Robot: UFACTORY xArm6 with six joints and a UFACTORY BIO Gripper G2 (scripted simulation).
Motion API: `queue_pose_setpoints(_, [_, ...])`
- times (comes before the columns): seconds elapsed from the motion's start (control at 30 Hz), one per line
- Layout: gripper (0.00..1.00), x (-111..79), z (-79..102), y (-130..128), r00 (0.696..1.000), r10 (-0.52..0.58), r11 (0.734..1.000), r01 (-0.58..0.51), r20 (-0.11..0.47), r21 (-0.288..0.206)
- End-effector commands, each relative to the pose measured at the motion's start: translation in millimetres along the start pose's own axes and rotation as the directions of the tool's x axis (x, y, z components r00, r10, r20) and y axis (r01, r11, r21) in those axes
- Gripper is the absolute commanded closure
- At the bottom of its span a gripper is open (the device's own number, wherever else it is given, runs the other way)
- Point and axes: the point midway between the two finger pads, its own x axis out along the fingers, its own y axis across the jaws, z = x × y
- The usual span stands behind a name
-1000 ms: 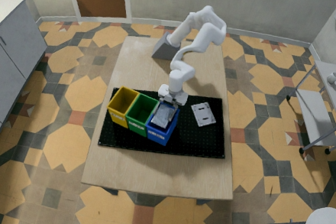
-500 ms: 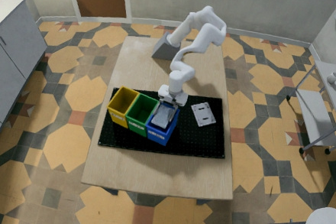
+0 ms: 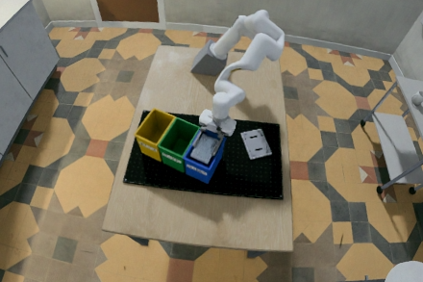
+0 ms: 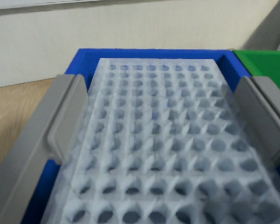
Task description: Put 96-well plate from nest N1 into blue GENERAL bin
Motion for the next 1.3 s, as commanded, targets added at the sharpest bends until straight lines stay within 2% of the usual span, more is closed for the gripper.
queue_pose_setpoints(0.0, [1.00, 1.2, -2.4, 0.8, 1.000, 0.001, 1.000, -0.001, 0.005, 0.001])
queue_pose_setpoints(0.67, [1.00, 1.2, -3.5, 0.8, 1.000, 0.001, 1.000, -0.001, 0.005, 0.001])
queue_pose_setpoints(0.7, [0.82, 1.2, -3.5, 0.8, 1.000, 0.001, 1.000, -0.001, 0.005, 0.001])
queue_pose_setpoints(1.27, [0.82, 1.2, -3.5, 0.8, 1.000, 0.001, 1.000, -0.001, 0.005, 0.001])
